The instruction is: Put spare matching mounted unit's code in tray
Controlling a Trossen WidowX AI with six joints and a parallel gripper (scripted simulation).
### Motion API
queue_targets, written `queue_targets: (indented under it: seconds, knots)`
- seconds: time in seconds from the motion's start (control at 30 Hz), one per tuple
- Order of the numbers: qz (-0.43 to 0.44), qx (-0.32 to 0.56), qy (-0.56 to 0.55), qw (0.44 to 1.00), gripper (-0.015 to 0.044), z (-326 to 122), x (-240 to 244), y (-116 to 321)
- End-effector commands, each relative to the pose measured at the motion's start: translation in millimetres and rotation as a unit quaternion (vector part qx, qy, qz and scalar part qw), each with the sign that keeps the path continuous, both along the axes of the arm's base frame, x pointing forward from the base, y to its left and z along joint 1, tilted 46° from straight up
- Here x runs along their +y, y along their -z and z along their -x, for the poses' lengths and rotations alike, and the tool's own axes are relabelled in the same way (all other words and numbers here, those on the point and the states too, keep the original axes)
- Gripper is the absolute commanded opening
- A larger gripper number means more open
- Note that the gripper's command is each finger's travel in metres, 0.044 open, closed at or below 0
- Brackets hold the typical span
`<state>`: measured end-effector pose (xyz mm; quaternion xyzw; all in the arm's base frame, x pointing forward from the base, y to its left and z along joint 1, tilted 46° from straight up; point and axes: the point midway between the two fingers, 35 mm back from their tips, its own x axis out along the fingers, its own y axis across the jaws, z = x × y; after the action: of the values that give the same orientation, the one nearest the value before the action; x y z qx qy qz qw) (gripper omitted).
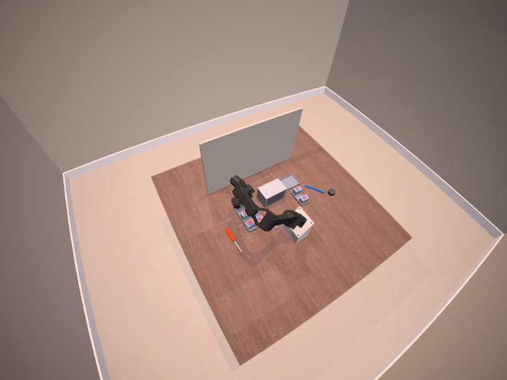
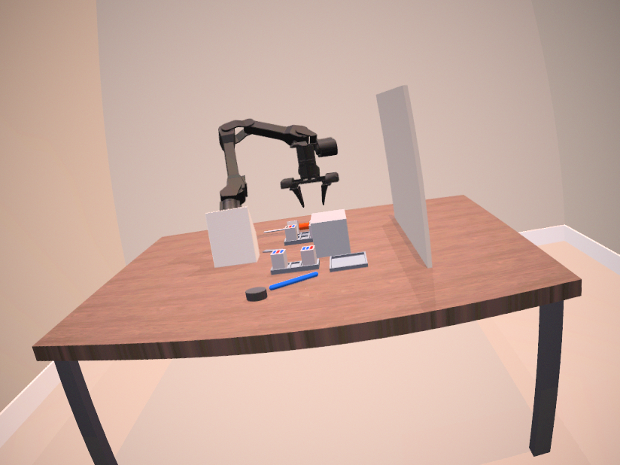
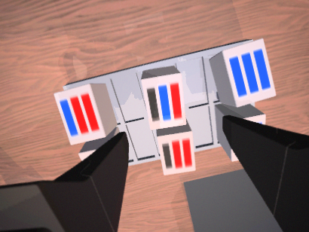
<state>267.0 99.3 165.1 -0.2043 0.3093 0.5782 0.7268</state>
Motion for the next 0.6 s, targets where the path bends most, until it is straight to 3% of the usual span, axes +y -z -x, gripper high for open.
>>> queue_targets:
  seconds: [0.0,0.57]
  knots:
    - [0.001,0.0,0.002,1.0,0.03,-0.2,1.2,1.8]
    - [0.003,0.001,0.001,1.0,0.03,-5.8,17.0,18.1]
